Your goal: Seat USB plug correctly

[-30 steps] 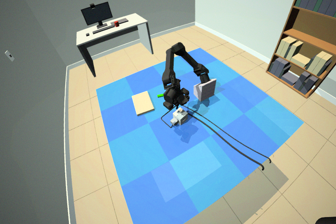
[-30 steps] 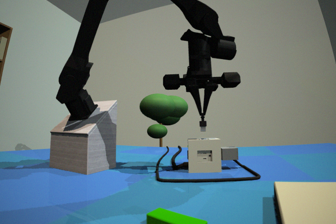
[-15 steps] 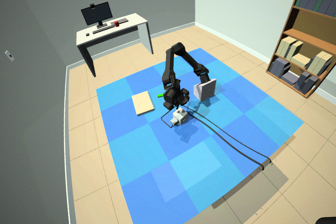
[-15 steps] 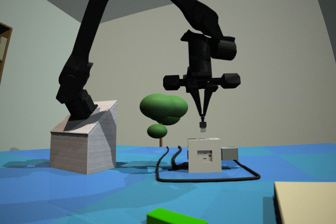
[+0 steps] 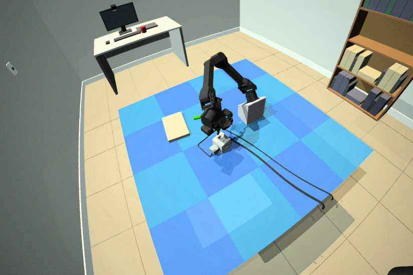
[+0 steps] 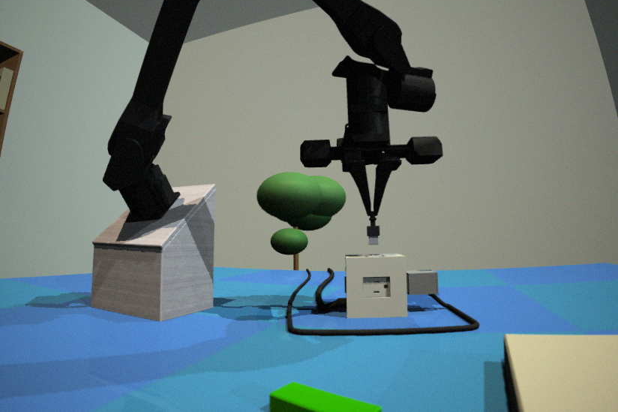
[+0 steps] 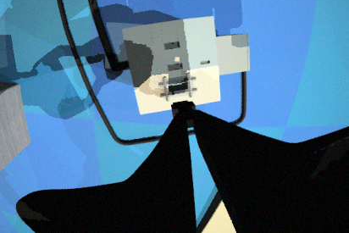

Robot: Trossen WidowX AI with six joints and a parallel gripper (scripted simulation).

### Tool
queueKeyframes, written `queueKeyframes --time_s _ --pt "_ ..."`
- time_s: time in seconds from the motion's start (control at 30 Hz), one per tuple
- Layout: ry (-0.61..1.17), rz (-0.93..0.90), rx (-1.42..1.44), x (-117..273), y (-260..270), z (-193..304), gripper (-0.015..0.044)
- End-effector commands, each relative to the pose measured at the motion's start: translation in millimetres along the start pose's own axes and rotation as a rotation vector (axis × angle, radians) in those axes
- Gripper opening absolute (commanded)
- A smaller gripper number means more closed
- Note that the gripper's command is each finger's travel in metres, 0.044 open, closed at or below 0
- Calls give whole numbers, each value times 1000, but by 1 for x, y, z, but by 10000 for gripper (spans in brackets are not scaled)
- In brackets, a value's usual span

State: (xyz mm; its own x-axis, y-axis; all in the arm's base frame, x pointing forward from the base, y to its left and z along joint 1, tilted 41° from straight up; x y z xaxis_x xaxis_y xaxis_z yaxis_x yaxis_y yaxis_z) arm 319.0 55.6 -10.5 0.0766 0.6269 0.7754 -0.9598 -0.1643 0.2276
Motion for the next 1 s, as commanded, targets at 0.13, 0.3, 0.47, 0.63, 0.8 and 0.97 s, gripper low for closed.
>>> queueKeyframes --time_s 0.13,0.3,0.47,0.63,0.8,0.97 --pt "-11 4 2 0 0 0 0" --pt "-15 4 3 -1 0 0 0" --pt "-19 5 3 -1 0 -1 0" --pt "-22 5 3 -2 0 -1 0" --pt "-26 6 4 -3 0 -1 0" --pt "-30 6 4 -3 -1 -1 0"
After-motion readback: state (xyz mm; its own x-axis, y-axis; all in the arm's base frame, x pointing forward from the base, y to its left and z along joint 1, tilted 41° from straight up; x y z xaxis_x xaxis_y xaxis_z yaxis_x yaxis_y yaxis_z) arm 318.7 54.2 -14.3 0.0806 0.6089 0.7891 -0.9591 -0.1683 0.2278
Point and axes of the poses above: the point midway between the two fingers, 35 mm back from their tips, its own x axis back along the fingers, its own y axis across the jaws, z = x × y, the point moved 3 cm from there along x, back along the fingers, and after that the axes turned 7 degrees about x, right-handed, at the moved point
